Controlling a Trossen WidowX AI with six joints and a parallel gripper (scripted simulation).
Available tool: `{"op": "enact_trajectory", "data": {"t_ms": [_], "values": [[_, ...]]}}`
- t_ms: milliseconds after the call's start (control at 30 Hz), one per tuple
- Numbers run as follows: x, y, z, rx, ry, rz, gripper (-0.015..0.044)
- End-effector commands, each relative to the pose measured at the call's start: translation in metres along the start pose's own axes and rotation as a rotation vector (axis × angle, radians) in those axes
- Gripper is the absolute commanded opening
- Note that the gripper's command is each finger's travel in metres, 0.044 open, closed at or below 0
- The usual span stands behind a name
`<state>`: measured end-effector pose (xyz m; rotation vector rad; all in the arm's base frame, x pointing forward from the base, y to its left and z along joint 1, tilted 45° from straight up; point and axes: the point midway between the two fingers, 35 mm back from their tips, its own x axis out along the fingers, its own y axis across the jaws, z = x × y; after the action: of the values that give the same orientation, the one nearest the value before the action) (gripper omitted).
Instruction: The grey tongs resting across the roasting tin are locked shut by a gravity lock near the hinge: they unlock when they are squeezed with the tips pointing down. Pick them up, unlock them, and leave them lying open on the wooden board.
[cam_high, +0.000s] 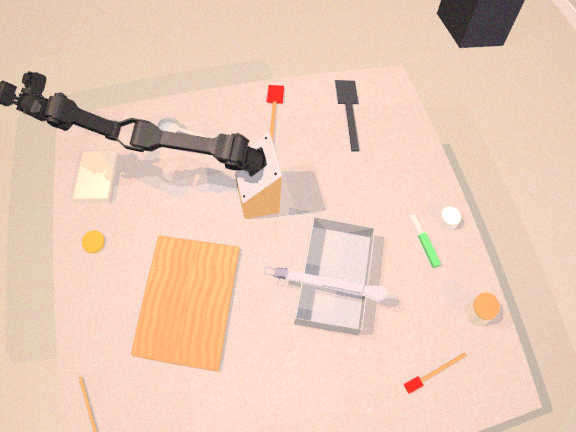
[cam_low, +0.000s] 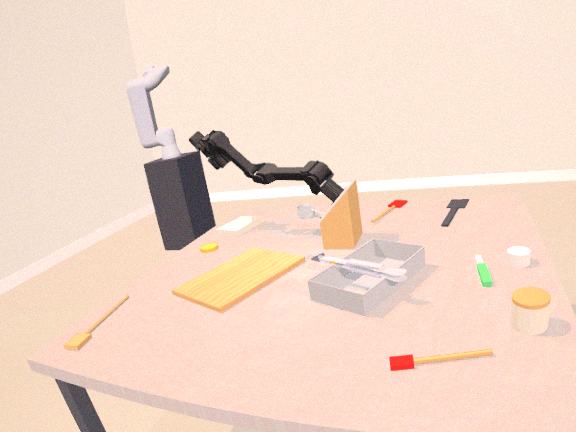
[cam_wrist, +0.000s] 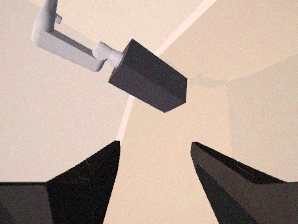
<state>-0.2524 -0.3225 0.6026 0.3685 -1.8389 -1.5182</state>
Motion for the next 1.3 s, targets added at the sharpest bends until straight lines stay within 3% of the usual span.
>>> {"op": "enact_trajectory", "data": {"t_ms": [0,567,767,1267], "values": [[-0.017,0.032,0.005,0.038,0.015,0.083,0.026],[-0.06,0.1,0.014,0.122,0.057,0.281,0.026],[-0.119,0.17,0.027,0.204,0.116,0.498,0.026],[-0.26,0.267,0.046,0.284,0.259,0.933,0.026]]}}
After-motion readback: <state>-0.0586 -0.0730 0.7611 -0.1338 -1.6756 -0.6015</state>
